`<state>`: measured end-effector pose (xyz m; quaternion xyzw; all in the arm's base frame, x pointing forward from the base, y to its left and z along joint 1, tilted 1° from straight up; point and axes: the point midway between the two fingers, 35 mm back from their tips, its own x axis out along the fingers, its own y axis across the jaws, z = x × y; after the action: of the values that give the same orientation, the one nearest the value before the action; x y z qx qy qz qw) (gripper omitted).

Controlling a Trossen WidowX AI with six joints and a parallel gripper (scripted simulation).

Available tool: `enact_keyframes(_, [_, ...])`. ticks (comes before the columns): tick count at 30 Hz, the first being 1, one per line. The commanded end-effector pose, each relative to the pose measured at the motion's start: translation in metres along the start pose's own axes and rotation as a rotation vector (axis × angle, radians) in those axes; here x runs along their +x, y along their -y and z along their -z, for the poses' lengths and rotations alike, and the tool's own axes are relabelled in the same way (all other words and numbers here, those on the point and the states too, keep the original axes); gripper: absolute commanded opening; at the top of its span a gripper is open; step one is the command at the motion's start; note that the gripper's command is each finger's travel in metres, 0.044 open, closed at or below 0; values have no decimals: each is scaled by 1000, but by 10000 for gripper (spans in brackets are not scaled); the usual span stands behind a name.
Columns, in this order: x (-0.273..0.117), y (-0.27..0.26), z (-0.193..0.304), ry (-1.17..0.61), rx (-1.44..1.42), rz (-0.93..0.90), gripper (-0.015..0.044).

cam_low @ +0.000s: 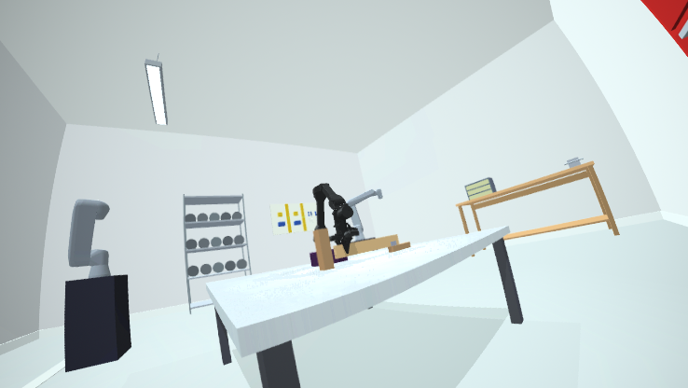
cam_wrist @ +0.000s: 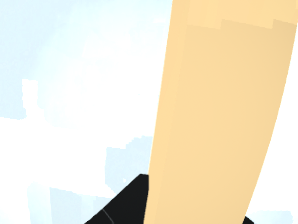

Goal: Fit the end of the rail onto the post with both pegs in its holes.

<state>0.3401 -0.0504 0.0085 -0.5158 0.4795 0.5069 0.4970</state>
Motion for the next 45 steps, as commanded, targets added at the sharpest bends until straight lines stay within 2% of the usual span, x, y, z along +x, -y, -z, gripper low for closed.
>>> enact_keyframes(1, [-1,2,2,0,-2,5,0])
enact_keyframes(45, [-2,1,16,-1,-2,5,0])
